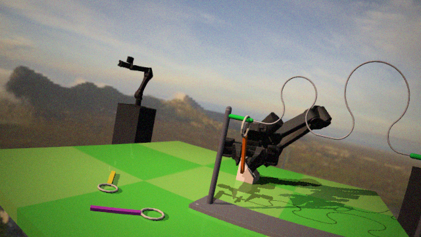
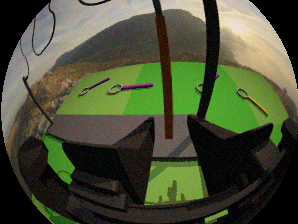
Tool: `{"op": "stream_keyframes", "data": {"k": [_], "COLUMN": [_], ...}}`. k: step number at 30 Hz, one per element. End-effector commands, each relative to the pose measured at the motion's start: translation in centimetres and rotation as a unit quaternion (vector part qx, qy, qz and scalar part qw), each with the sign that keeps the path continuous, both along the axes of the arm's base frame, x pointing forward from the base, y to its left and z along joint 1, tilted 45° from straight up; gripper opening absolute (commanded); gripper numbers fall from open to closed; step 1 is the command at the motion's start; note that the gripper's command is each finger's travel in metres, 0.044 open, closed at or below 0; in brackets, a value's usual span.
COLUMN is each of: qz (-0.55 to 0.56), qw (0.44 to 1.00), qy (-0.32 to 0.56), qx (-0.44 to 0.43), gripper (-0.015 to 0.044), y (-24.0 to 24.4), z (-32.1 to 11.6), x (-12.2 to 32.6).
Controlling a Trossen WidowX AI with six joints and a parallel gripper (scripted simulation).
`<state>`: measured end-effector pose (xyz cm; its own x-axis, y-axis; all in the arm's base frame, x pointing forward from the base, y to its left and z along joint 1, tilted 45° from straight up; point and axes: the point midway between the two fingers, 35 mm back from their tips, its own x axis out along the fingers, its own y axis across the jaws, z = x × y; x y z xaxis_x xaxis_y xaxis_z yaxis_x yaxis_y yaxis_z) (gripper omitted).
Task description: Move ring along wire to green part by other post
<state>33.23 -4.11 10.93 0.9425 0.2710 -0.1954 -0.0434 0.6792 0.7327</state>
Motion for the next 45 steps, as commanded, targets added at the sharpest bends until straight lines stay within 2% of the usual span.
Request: {"op": "stream_keyframes", "data": {"k": [1,25,32,36,45], "qz": [0.003,0.003,0.0,0.0,0.0], "qw": [1.0,1.0,1.0,1.0,1.0], "qy": [0.002,0.002,0.003,0.002,0.002], "qx": [0.0,0.0,0.001,0.001,0.001], "gripper": [0.016,0.016,0.0344,0.044,0.044], "y": [-0.1,-0.1,-1.4,-1.5,-1.5], "z": [0.0,0.0,0.9,1.0,1.0], "x": [-1.1,-1.1,-5.2,-5.8,-5.8]}}
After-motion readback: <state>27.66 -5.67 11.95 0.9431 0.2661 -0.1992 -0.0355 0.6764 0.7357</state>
